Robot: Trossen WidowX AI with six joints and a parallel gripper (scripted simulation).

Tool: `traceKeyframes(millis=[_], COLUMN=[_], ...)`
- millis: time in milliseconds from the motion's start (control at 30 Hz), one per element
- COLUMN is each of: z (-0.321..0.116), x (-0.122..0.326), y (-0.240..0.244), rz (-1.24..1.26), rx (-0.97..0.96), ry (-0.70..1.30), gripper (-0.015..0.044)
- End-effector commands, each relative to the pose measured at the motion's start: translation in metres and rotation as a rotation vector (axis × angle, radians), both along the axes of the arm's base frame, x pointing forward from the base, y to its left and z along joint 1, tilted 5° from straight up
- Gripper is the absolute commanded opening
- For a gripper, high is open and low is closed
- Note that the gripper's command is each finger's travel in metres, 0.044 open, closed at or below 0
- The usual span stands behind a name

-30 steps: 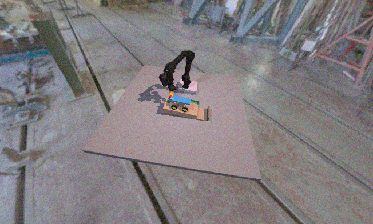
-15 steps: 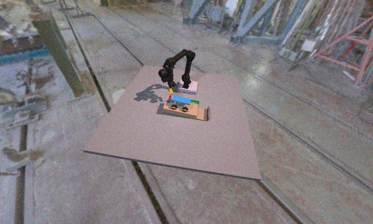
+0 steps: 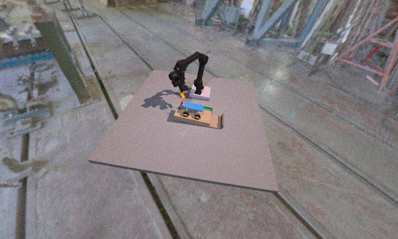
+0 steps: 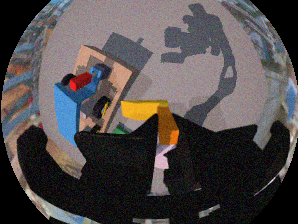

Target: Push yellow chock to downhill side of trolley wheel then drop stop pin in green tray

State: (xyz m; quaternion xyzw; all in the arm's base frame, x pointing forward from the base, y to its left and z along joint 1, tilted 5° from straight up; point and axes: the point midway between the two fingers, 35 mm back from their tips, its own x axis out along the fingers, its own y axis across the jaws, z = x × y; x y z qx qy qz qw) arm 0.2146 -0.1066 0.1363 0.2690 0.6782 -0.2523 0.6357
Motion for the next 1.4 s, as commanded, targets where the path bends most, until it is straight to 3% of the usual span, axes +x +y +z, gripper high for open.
traceKeyframes(millis=[0,1367], z=[0.0005,0.0004], x=[-0.0003,-0.0003], y=[-0.0004,-0.0004], rz=[0.129,1.429], rx=[0.005,0.069], ry=[-0.002,-0.058], gripper=[0.0,0.0])
